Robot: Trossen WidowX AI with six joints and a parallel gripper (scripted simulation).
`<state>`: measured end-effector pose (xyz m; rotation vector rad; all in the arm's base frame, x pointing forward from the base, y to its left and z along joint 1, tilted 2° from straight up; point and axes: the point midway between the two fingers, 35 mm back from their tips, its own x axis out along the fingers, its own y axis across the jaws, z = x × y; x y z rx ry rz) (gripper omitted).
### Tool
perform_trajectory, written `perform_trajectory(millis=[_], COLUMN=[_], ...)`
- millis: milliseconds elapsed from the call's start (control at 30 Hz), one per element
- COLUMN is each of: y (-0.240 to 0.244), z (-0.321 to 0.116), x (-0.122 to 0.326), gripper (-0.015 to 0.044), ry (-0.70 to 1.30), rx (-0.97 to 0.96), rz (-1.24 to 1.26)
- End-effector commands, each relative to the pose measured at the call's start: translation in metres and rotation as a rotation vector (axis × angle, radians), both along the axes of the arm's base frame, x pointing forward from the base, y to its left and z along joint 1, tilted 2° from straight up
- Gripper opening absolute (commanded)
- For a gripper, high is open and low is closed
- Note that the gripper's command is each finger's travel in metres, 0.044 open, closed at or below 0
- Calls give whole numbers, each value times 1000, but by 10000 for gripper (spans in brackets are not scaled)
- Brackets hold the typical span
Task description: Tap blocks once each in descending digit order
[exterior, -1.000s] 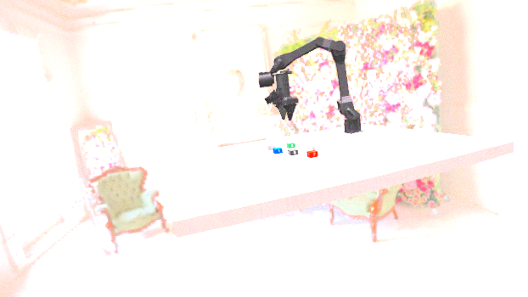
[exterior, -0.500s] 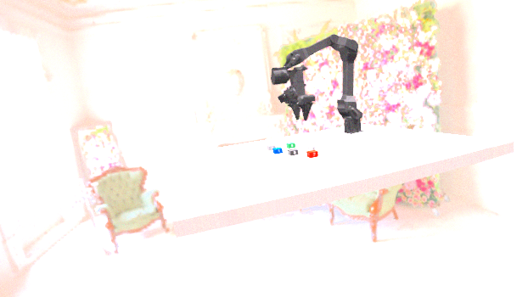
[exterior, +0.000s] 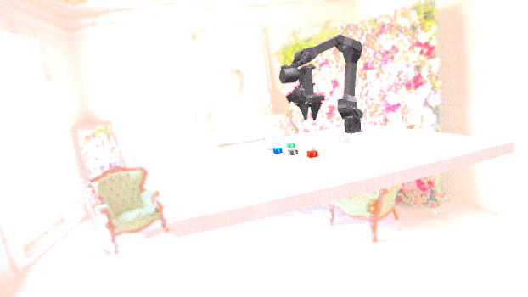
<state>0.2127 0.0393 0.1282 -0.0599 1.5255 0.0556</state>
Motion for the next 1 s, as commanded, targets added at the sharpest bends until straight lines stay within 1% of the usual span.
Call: perform_trajectory(millis=[0,200,267,433,567,967], y=[0,0,7,67,108,110], z=[1,1,1,3,3,3], x=[-1,-1,4,27,34,34], gripper=[400,400,400,400,400,400], ry=[-4,-4,-10,-24,-7,-6], rx=[-3,-3,-2,7,8,8], rz=[-3,-3,4,20,-2,-3])
